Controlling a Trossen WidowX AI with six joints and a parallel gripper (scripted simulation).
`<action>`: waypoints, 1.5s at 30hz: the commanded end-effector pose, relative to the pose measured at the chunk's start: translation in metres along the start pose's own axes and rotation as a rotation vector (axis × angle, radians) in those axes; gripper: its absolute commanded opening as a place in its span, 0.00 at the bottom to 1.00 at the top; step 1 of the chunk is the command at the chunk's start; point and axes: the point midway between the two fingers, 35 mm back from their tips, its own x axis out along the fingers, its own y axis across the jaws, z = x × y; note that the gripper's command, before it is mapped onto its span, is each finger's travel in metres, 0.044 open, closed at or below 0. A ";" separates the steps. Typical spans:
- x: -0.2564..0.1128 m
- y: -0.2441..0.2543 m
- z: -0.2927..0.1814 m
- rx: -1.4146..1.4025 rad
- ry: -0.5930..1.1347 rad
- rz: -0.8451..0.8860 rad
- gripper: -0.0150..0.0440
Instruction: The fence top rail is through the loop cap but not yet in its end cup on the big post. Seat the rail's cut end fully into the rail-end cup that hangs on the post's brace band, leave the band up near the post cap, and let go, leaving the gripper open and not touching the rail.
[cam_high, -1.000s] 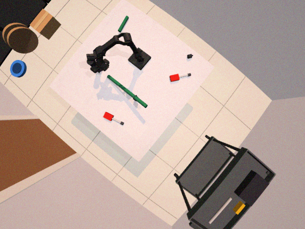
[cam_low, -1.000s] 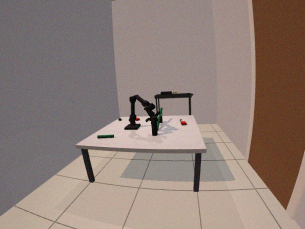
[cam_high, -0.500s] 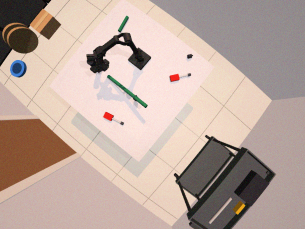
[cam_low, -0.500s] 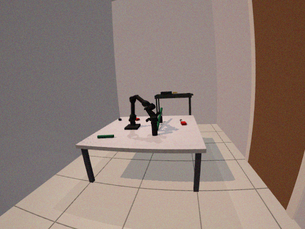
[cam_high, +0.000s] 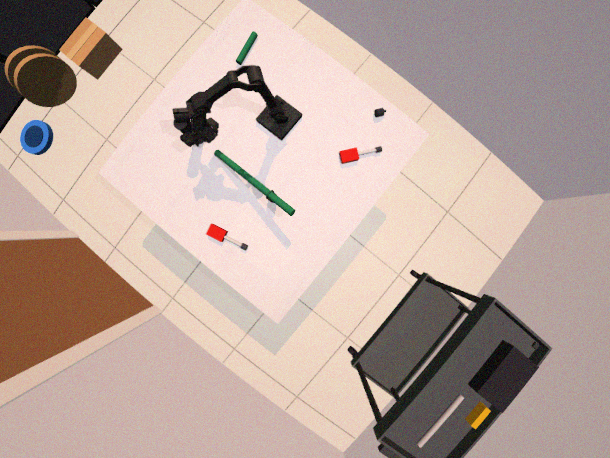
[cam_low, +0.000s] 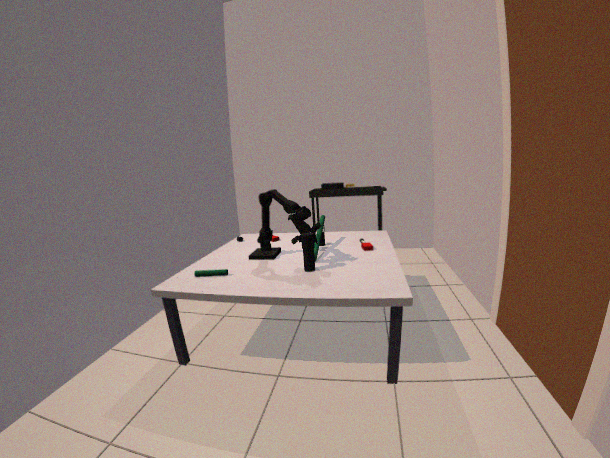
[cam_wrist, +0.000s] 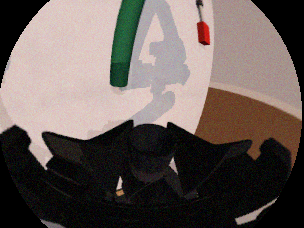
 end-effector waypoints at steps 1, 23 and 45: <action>-0.004 -0.003 0.004 0.000 -0.001 0.001 0.79; -0.062 -0.041 0.089 0.683 0.022 0.011 1.00; -0.119 -0.051 0.159 1.700 0.051 -0.041 1.00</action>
